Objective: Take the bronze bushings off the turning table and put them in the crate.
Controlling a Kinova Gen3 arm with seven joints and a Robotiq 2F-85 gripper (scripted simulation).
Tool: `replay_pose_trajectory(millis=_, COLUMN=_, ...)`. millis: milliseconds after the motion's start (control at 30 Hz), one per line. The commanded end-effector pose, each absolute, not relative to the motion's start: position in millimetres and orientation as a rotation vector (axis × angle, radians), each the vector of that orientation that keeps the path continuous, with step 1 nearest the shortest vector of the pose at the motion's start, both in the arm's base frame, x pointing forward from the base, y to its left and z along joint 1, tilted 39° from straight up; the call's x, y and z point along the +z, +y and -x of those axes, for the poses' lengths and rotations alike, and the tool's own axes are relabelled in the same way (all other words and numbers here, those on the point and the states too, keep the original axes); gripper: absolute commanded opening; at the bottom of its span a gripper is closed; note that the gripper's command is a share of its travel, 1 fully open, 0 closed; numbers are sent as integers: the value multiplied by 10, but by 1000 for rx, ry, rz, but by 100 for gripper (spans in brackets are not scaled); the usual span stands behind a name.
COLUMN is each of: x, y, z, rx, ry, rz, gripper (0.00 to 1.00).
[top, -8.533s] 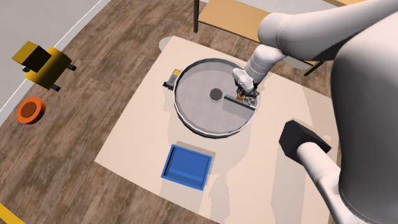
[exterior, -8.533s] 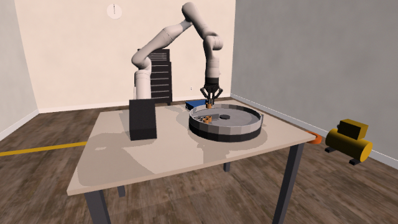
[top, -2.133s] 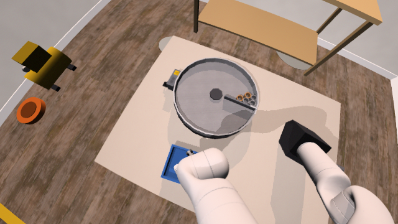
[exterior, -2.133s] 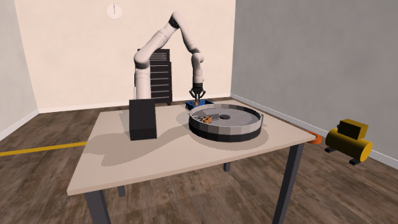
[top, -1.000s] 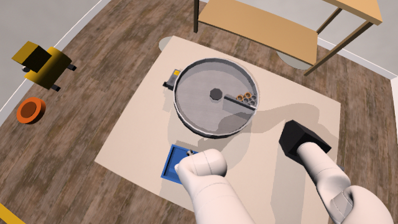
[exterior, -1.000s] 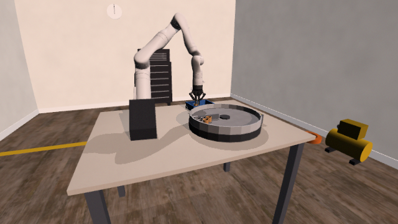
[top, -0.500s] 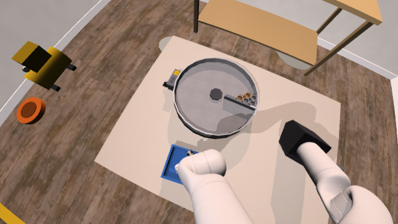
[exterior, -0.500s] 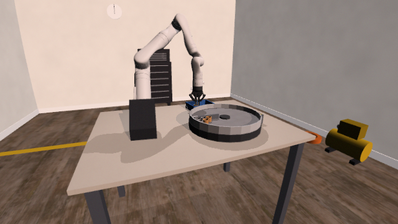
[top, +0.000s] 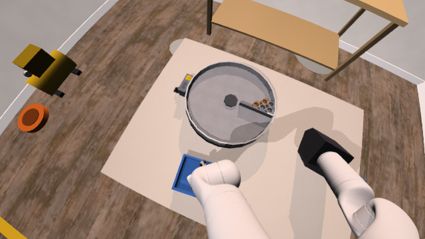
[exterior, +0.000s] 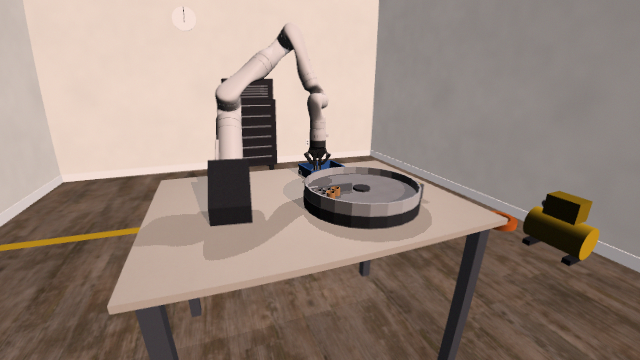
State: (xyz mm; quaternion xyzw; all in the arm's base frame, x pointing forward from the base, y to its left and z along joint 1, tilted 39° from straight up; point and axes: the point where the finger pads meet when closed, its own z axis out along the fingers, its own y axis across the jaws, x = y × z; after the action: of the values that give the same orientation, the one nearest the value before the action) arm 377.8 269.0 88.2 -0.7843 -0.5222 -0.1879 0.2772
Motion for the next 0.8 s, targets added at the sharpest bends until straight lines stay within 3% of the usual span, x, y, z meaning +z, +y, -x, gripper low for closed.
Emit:
replay_pose_trajectory(millis=0, x=884, y=2687, z=-3782, rx=-505, ry=-1401, rz=2107, gripper=0)
replay_pose_trajectory(millis=633, x=858, y=2708, z=-3783, rx=-504, ry=-1401, rz=2106, gripper=0)
replay_pose_trajectory(millis=667, x=858, y=2708, z=-3783, rx=-504, ry=-1401, rz=2106, gripper=16)
replay_pose_trajectory(millis=767, x=858, y=2708, z=-3783, rx=-504, ry=-1401, rz=2106, gripper=16)
